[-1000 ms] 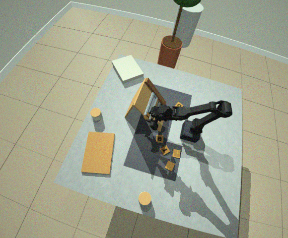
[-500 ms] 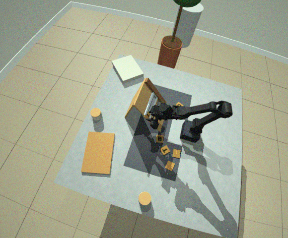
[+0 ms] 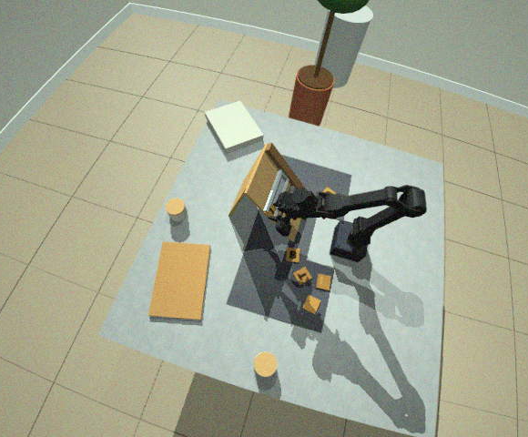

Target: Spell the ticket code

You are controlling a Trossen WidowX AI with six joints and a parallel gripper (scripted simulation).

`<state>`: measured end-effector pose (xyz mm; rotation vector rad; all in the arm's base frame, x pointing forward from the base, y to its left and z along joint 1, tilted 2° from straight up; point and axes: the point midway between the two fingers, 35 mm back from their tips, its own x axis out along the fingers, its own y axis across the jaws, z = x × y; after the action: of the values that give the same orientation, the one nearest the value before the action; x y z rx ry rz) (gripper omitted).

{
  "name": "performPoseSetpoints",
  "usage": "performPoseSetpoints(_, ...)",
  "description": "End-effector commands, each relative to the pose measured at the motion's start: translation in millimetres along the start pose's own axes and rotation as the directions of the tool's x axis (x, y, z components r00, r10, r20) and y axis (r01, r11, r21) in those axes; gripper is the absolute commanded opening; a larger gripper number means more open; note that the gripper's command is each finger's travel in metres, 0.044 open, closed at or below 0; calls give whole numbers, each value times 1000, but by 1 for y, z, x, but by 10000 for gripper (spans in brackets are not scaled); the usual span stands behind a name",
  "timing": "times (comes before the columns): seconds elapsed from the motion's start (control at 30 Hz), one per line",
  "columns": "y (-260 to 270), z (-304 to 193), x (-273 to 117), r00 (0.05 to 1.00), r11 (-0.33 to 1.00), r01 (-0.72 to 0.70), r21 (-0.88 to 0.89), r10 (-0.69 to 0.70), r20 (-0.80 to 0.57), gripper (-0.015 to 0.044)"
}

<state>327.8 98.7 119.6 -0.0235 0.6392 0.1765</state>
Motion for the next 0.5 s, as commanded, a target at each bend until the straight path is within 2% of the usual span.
performPoseSetpoints(0.0, -2, 0, 0, 1000, 1000, -3, -3, 3, 2, 0)
performPoseSetpoints(0.47, -9, 0, 0, 1000, 1000, -3, -4, 3, 2, 0)
